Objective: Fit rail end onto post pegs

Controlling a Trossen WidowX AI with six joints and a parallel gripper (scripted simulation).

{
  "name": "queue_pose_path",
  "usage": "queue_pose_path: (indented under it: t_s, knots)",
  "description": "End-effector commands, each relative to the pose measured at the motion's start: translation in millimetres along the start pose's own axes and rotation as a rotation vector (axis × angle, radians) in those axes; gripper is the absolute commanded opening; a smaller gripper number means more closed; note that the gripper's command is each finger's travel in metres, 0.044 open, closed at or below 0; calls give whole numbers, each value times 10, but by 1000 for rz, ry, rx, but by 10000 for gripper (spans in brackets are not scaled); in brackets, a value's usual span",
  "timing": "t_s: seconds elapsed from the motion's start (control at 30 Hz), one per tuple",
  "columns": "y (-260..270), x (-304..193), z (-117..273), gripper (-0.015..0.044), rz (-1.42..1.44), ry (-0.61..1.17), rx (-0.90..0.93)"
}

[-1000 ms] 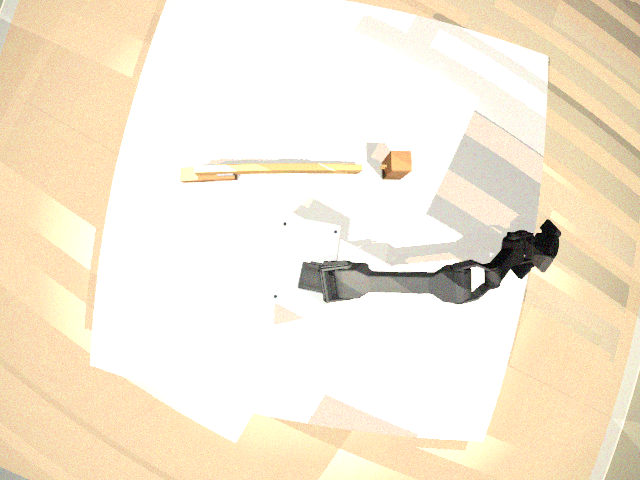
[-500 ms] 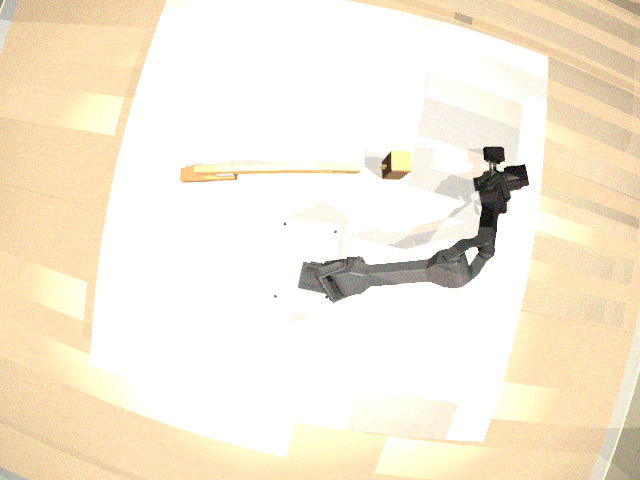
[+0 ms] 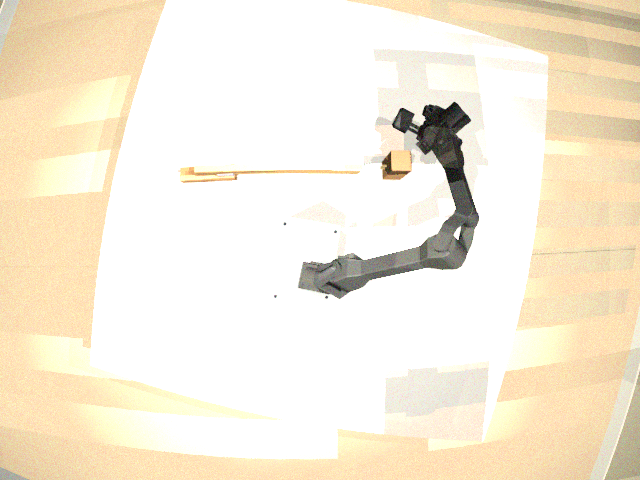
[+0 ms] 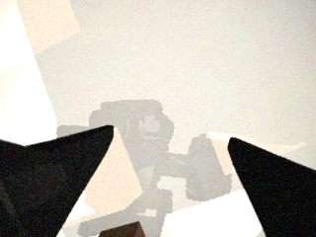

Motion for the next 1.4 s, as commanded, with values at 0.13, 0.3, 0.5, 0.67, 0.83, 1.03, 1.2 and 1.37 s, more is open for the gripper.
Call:
queue_pose_path:
  t_s: [0.13,0.3,0.5,0.67,0.83,1.03,1.2,1.37]
  knots:
    - [1061,-467,295,440,703,117,146]
    - [1608,-947,608,440,1268,169,235]
    - [1940,-1611,1003,440,1992,230,314]
    - [1945,-1632,1014,440,2016,232,316]
    - [1932,-1632,1015,440,2016,232,316]
    - [1935,-1646,958,440,2016,232,317]
    - [1938,-1667,878,440,2016,231,317]
    - [1939,-1689,799,440,2016,230,317]
Point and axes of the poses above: the point midway between the two fingers, 35 mm back from their tips, its own z axis back along the fingers, its own y axis across the jaws, x = y × z, the point moved 6 cm from there along z, back along the fingers
